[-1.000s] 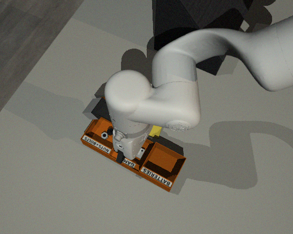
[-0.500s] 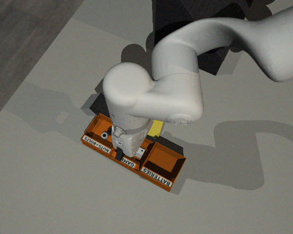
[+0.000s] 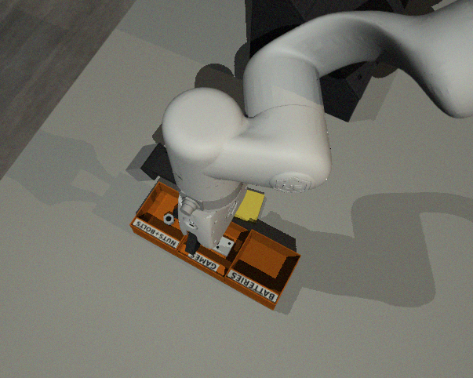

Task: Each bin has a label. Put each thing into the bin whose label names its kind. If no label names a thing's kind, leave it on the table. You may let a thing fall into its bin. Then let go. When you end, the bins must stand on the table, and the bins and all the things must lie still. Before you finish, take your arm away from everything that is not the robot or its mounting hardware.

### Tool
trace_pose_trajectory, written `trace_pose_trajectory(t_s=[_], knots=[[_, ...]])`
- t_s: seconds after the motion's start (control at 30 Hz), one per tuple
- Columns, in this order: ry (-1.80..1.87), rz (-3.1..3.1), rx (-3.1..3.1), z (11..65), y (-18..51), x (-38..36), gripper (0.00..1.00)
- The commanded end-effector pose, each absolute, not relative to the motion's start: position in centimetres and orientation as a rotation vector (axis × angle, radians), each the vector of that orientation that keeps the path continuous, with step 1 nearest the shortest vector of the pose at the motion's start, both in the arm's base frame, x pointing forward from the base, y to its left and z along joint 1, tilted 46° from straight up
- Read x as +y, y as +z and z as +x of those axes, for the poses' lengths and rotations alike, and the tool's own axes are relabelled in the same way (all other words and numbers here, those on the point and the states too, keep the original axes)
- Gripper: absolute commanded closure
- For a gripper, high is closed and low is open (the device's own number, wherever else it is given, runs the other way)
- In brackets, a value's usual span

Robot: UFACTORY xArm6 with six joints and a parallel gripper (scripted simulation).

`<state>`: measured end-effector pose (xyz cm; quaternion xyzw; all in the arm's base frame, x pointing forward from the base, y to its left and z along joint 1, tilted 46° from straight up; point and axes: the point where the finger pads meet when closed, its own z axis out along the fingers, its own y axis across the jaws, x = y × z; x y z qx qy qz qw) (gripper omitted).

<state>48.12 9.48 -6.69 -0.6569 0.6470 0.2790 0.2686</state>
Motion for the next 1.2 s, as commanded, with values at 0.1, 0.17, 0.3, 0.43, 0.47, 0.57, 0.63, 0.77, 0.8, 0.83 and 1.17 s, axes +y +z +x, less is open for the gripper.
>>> trace_pose_trajectory(t_s=[0.1,0.17,0.3,0.43,0.47,0.57,0.63,0.77,0.8,0.83,1.17], knots=[[0.664,-1.911,1.540,45.6,-9.2,6.4,0.72],[0.646,-1.941,1.494,44.6,-10.1,5.4,0.72],[0.613,-2.000,1.403,42.9,-11.7,3.6,0.72],[0.577,-2.050,1.310,41.2,-13.3,1.8,0.72],[0.577,-2.050,1.310,41.2,-13.3,1.8,0.72],[0.537,-2.088,1.222,39.9,-14.7,0.3,0.72],[0.517,-2.102,1.181,39.1,-15.5,-0.7,0.72],[0.506,-2.108,1.161,38.3,-16.4,-1.6,0.72],[0.506,-2.108,1.161,38.2,-16.5,-1.7,0.72],[0.506,-2.108,1.161,38.2,-16.6,-1.7,0.72],[0.506,-2.108,1.161,38.7,-16.1,-1.3,0.72]])
